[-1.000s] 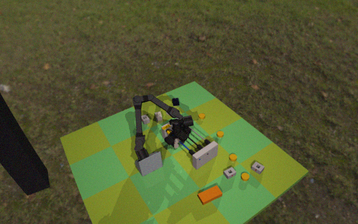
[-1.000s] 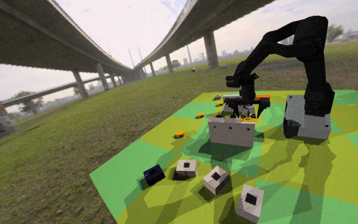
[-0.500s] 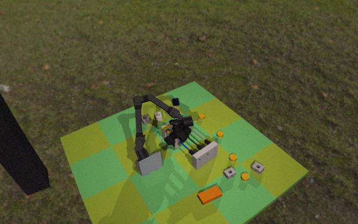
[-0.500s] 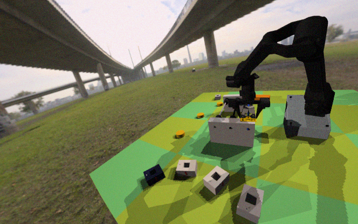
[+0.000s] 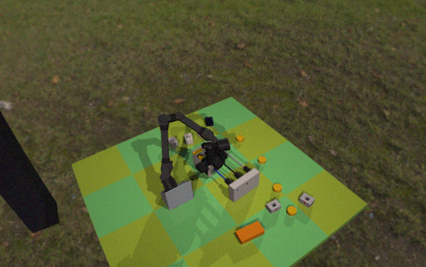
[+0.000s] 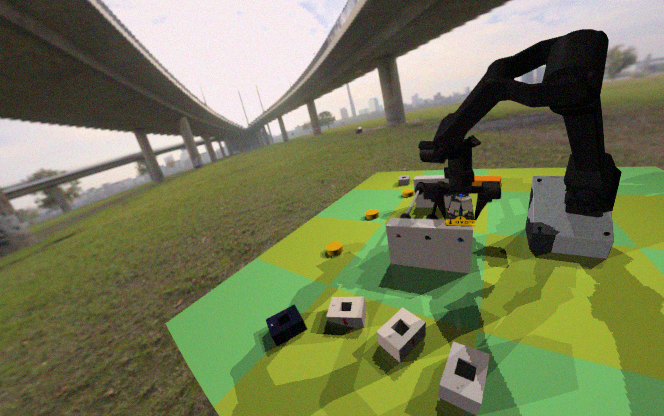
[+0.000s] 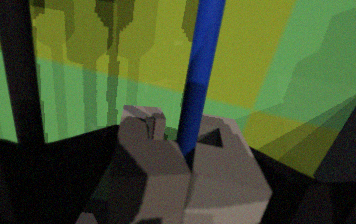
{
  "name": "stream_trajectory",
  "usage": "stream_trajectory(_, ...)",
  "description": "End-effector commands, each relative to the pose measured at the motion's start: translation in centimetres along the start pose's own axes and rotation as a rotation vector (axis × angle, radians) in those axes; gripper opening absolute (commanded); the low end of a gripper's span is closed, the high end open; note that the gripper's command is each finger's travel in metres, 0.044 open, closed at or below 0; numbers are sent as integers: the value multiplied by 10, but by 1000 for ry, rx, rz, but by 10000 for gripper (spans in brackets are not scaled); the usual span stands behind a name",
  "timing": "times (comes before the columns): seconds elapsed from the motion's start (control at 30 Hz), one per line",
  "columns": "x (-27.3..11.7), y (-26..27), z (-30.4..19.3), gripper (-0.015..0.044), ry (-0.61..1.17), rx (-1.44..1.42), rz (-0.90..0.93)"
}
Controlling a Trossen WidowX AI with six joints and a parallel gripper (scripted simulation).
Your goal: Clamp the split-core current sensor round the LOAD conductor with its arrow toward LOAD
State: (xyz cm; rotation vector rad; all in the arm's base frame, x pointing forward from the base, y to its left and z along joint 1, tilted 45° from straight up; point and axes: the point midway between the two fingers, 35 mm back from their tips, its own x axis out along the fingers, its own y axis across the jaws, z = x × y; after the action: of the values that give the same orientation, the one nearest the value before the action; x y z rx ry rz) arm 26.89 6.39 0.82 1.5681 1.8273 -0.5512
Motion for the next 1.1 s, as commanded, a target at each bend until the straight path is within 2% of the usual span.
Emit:
stream_trajectory(0.0,0,0,0,77,-1,-2,1)
stream_trajectory(0.1,0,0,0,0,-1,-2,1)
stream_trajectory(1.07,0,0,0,0,-1,-2,1)
